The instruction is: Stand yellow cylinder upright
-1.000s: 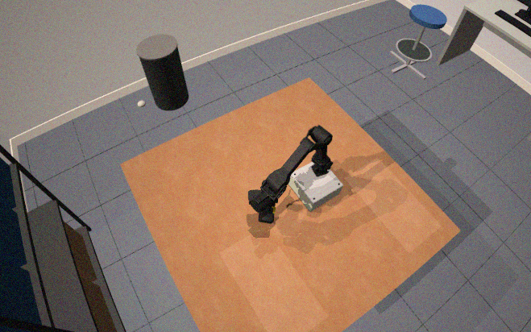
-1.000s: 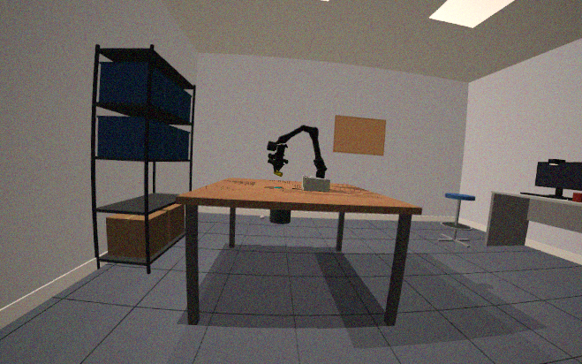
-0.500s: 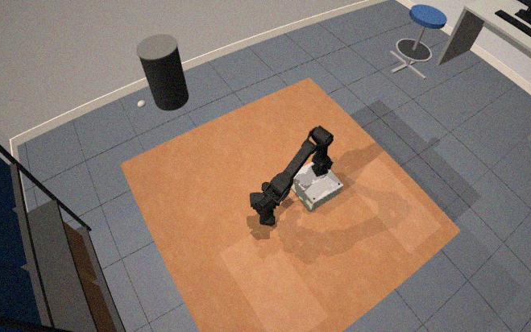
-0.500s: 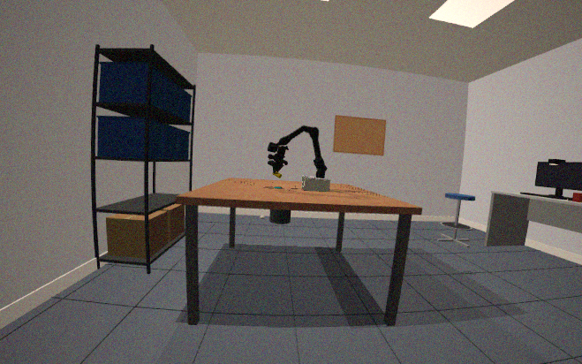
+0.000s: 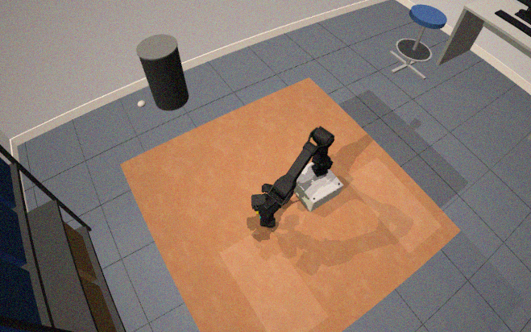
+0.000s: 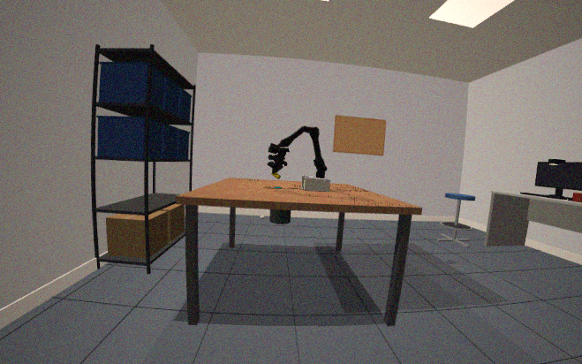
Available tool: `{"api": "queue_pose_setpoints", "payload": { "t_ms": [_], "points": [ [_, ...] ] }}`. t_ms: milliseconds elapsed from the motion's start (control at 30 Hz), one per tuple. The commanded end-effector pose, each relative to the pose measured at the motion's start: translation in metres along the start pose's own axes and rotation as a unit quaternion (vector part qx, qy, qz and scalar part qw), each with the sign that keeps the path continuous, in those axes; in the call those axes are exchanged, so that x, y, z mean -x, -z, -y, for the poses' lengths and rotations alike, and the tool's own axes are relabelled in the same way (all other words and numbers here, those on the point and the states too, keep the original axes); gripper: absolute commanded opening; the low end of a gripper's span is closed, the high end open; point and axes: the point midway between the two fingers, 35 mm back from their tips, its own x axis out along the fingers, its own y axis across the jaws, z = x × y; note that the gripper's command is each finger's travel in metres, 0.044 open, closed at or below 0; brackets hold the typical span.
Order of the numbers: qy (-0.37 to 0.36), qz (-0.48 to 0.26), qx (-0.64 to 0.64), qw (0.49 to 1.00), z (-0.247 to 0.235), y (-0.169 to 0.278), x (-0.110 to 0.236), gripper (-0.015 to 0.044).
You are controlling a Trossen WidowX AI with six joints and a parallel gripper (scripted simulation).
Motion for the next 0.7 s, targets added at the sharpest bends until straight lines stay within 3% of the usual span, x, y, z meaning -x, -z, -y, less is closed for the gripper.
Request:
{"api": "queue_pose_setpoints", "payload": {
  "t_ms": [0, 667],
  "points": [
    [0.003, 0.013, 0.004, 1.0, -0.0003, 0.0005, -0.0014, 0.0105],
    [0.013, 0.085, 0.011, 0.996, -0.0056, 0.0002, -0.0056, 0.0105]
  ]
}}
